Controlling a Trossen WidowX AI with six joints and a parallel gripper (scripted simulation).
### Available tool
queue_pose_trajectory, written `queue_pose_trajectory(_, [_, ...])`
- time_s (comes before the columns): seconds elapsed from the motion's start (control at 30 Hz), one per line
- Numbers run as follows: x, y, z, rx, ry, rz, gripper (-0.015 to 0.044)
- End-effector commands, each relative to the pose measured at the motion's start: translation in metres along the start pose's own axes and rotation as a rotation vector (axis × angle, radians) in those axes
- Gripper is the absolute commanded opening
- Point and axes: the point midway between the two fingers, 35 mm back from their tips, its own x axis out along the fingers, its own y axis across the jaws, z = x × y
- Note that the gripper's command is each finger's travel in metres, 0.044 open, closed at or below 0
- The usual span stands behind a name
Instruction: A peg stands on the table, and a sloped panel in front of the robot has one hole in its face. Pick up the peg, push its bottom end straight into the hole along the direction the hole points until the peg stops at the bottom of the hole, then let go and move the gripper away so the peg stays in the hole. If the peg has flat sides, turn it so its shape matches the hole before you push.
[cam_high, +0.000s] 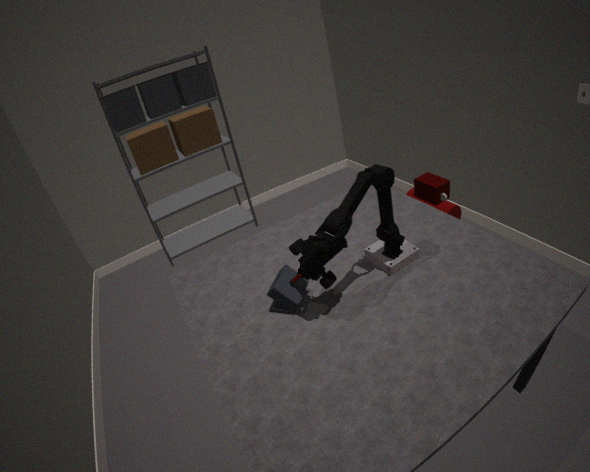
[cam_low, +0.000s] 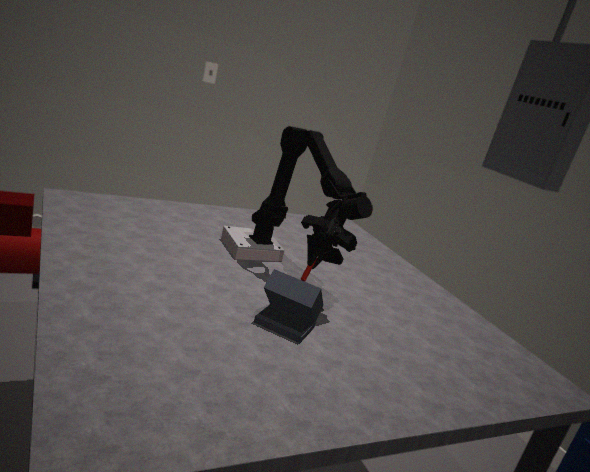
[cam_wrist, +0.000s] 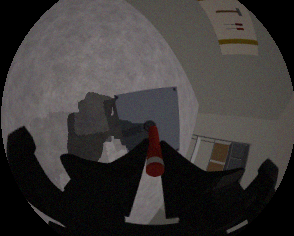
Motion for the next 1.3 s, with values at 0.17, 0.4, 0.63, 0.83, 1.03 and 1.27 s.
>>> queue_pose_trajectory(0.17, [0.0115,0.0036,-0.0019,-0.012,0.008,0.007,0.0000])
queue_pose_trajectory(0.4, [0.0146,0.0049,-0.0027,-0.012,0.008,0.007,0.0000])
queue_pose_trajectory(0.63, [0.0106,0.0012,-0.0010,0.000,0.001,-0.001,0.0000])
queue_pose_trajectory(0.83, [0.0106,0.0017,-0.0012,0.000,0.001,-0.001,0.0000])
queue_pose_trajectory(1.03, [0.0106,0.0036,-0.0019,0.000,0.001,-0.001,0.0000])
queue_pose_trajectory(1.27, [0.0122,0.0048,-0.0027,0.000,0.001,-0.001,0.0000])
